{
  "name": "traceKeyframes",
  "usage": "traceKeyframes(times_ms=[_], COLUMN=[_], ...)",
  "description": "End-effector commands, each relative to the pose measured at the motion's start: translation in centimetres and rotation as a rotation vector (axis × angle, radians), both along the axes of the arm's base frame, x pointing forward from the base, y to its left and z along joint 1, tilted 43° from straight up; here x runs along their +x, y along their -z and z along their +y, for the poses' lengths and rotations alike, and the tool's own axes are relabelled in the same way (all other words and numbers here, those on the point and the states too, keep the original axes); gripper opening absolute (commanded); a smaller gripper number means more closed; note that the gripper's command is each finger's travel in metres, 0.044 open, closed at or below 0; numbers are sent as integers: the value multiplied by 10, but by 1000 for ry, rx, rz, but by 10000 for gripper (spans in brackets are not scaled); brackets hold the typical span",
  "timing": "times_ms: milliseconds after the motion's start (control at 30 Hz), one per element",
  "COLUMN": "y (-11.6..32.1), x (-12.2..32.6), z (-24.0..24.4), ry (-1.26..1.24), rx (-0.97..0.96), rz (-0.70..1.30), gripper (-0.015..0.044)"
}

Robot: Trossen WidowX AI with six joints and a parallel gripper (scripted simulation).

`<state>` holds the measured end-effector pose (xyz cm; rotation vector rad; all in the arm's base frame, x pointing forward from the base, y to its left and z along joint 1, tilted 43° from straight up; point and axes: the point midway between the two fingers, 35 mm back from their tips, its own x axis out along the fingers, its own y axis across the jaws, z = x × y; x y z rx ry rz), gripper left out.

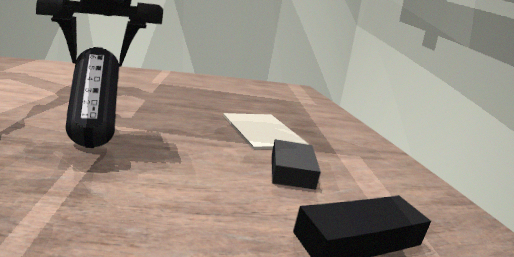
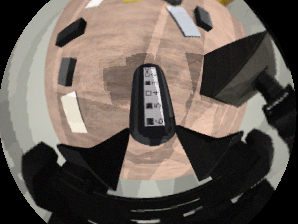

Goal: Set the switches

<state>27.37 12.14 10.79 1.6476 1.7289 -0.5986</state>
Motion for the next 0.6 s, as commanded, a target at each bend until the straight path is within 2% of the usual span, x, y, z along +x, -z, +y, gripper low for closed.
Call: traceKeyframes(times_ms=[0, 567], y=[2, 4], x=[2, 3], z=[-5, -19], ry=[3, 3], rx=[-9, -9], rz=[-4, -3], gripper=[335, 335])
